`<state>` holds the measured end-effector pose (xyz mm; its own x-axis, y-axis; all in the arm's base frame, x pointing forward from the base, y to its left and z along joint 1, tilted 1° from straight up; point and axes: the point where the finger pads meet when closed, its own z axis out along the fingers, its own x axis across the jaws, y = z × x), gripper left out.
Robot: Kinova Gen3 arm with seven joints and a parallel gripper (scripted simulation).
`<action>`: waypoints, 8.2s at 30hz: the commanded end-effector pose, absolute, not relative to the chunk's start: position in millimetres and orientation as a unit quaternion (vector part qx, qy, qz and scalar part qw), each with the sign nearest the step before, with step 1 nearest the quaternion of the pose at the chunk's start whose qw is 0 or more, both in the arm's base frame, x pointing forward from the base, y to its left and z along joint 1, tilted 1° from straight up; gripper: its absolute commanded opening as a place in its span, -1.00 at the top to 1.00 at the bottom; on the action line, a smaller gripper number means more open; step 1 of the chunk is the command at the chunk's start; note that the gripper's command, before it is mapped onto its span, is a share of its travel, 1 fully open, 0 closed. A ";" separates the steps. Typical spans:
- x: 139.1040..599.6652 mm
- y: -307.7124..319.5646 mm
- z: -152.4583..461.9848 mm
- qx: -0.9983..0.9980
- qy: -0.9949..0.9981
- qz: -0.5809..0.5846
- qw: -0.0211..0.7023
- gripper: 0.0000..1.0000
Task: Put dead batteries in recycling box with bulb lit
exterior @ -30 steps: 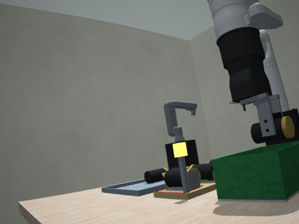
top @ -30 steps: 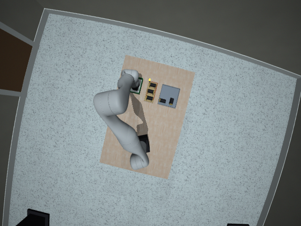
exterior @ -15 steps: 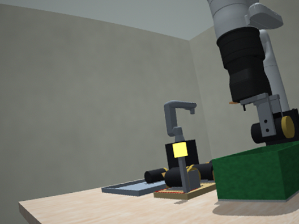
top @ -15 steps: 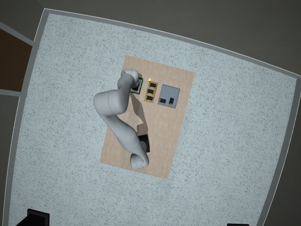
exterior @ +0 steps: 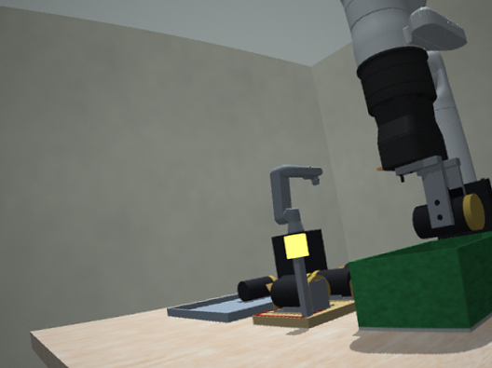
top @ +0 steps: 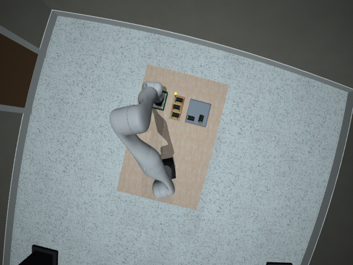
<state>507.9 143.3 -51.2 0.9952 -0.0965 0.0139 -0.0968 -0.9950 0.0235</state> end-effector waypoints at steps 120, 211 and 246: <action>502.6 126.9 18.4 0.999 -0.042 0.008 0.011 -0.81; 436.9 -224.4 26.8 1.000 -0.027 0.008 0.013 -0.81; 434.5 -223.2 26.0 0.976 0.219 0.001 0.012 -0.81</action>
<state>436.7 -221.6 26.1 0.9272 0.3745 0.0013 0.3743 -0.9268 0.0300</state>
